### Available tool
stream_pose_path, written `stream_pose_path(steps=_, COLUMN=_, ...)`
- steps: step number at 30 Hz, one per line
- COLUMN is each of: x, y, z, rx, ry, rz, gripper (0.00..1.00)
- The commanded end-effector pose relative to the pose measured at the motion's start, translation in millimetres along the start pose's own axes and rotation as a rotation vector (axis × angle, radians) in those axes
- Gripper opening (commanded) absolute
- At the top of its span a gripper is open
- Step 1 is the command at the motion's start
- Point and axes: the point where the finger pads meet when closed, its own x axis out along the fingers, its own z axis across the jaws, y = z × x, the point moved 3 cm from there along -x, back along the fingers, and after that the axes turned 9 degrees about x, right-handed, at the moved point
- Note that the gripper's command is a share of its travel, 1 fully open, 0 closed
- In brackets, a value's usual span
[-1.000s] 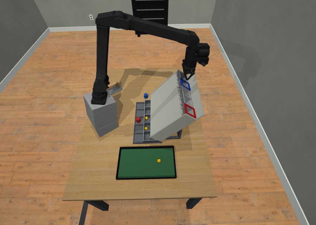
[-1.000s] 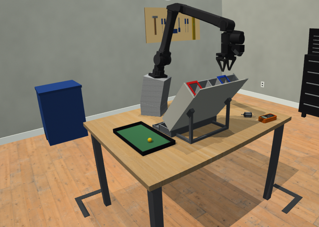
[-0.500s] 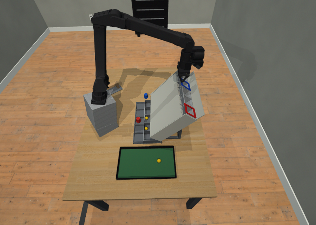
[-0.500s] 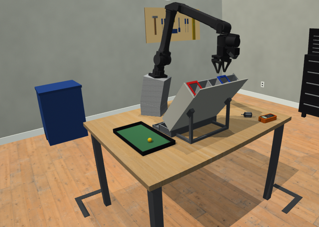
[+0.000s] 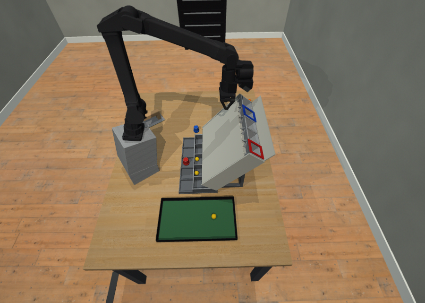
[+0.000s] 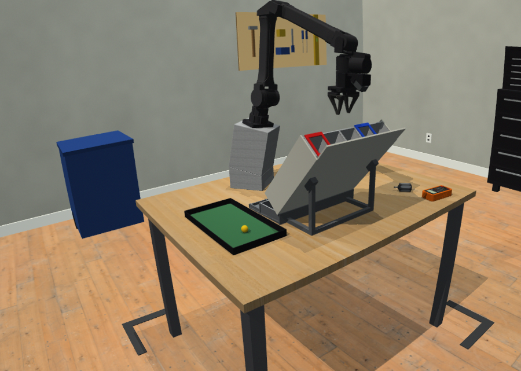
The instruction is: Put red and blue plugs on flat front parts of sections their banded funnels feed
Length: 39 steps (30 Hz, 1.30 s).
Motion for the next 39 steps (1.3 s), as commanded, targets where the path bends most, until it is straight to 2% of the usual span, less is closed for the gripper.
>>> stream_pose_path(steps=1, x=-16.0, y=13.5, z=4.5, rx=-0.001, ry=-0.013, rz=-0.056, gripper=0.56)
stream_pose_path(steps=4, x=-15.0, y=30.0, z=1.6, rx=-0.001, ry=-0.013, rz=-0.055, gripper=0.56)
stream_pose_path(steps=7, x=-16.5, y=32.1, z=-2.7, rx=0.009, ry=-0.013, rz=-0.060, gripper=0.56)
stream_pose_path(steps=12, x=-13.8, y=50.3, z=-1.9, rx=0.000, ry=-0.012, rz=-0.047, gripper=0.56)
stream_pose_path(steps=13, x=-13.8, y=51.1, z=-2.9, rx=0.002, ry=-0.012, rz=-0.048, gripper=0.56)
stream_pose_path(steps=15, x=-33.3, y=35.2, z=1.6, rx=0.002, ry=-0.025, rz=-0.098, gripper=0.56)
stream_pose_path(steps=16, x=-33.5, y=35.1, z=1.7, rx=0.001, ry=-0.025, rz=-0.099, gripper=0.56)
stream_pose_path(steps=21, x=-13.2, y=48.9, z=-5.3, rx=0.004, ry=-0.013, rz=-0.056, gripper=0.56)
stream_pose_path(steps=25, x=-12.7, y=51.6, z=-8.4, rx=0.006, ry=-0.013, rz=-0.062, gripper=0.56)
stream_pose_path(steps=31, x=-4.7, y=61.6, z=-19.4, rx=0.000, ry=-0.016, rz=-0.097, gripper=0.56)
stream_pose_path(steps=39, x=15.7, y=88.4, z=-37.8, rx=0.000, ry=-0.029, rz=-0.178, gripper=0.56)
